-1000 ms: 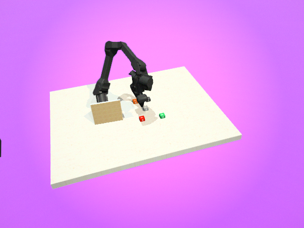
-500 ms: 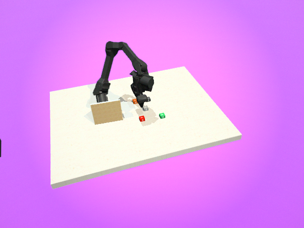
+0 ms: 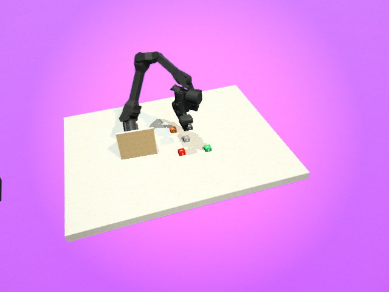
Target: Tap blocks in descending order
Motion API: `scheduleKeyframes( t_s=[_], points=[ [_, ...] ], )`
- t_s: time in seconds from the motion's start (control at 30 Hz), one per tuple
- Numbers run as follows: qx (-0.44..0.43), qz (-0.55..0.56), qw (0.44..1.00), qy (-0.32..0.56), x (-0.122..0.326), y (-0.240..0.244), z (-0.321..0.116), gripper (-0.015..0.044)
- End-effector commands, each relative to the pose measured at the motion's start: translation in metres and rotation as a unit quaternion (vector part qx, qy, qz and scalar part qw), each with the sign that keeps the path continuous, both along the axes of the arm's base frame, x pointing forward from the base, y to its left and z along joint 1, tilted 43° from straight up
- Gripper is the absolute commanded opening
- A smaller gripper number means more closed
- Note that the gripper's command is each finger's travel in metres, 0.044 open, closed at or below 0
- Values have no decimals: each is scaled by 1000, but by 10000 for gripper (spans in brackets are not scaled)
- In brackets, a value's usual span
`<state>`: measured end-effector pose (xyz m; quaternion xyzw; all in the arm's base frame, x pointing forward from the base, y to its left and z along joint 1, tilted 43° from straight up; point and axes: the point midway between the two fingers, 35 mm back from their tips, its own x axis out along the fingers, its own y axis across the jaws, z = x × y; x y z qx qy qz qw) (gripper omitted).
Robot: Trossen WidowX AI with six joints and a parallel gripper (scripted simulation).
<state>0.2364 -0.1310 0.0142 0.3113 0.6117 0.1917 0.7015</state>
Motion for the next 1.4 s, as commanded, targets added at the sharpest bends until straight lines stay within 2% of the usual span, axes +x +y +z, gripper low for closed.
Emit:
scheduleKeyframes(
  t_s=[0.0, 0.8, 1.13, 1.37],
  points=[
    [3, 4, 1000, -5, 26, 29, 31, 400],
    [3, 4, 1000, -5, 26, 31, 33, 400],
    [5, 4, 1000, -4, -8, 113, 98, 400],
    [5, 4, 1000, -4, -12, 119, 102, 400]
  ],
)
